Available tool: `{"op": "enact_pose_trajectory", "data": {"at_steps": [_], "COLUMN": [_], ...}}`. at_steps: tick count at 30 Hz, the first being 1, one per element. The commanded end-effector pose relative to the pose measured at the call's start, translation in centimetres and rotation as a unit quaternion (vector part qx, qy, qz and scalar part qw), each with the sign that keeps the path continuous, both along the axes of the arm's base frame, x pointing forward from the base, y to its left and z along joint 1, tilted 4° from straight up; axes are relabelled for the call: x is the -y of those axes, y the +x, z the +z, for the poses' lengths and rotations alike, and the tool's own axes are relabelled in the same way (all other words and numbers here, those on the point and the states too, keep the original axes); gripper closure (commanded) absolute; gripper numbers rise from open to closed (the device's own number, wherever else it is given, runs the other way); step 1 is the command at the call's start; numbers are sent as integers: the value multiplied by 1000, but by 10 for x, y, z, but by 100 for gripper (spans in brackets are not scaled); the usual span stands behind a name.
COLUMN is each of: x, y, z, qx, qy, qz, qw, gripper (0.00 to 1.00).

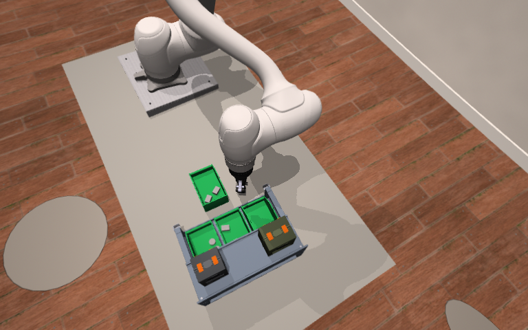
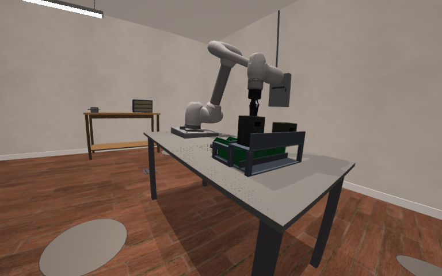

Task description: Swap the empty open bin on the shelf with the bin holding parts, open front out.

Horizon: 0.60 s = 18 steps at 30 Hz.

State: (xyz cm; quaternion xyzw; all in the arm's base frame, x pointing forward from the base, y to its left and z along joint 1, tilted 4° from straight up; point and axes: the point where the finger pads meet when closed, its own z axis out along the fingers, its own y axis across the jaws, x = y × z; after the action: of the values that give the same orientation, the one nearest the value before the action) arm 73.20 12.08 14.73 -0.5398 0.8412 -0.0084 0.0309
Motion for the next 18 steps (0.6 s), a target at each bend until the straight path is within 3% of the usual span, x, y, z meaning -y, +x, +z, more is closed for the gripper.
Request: {"op": "enact_pose_trajectory", "data": {"at_steps": [1, 8, 9, 18], "x": [-34, -35, -35, -35], "y": [18, 18, 18, 18], "z": [-4, -4, -4, -4], "qx": [0, 1, 1, 1], "qy": [-1, -2, -2, -2], "qz": [139, 249, 249, 249], "qw": [990, 968, 968, 968], "gripper": [90, 90, 38, 38]}}
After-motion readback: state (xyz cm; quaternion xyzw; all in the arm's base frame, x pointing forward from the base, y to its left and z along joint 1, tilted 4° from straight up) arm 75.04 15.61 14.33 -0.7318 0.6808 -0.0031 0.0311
